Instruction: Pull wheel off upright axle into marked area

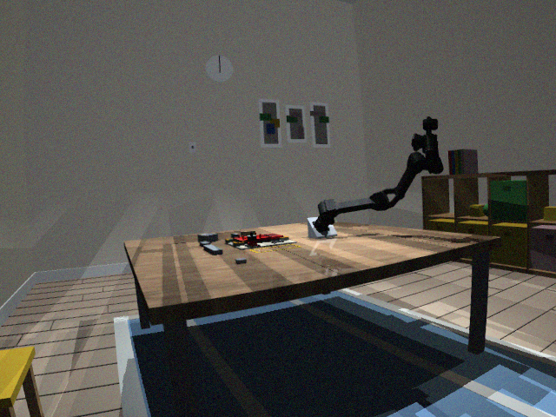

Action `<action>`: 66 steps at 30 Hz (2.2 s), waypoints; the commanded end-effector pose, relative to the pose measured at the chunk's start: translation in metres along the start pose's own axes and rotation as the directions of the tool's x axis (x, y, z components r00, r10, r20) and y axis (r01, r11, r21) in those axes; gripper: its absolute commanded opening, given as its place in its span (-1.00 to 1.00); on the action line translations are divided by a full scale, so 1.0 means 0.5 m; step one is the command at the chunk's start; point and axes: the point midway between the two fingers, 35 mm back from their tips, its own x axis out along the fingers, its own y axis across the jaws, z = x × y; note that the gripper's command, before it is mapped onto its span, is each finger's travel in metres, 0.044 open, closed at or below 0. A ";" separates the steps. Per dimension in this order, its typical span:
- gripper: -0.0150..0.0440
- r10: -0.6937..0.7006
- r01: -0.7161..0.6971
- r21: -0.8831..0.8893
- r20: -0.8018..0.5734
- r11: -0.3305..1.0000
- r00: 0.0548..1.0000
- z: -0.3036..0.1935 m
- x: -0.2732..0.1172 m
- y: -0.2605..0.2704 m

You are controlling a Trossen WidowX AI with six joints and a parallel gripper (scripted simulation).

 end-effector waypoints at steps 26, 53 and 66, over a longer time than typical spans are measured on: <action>0.53 -0.522 0.229 -0.816 -0.102 0.532 0.847 0.224 -0.100 -0.519; 0.53 -0.771 0.076 -0.892 0.425 -0.445 0.475 0.779 -0.278 -0.792; 0.53 -0.602 -0.028 -0.606 0.781 -0.795 0.163 1.097 -0.407 -0.755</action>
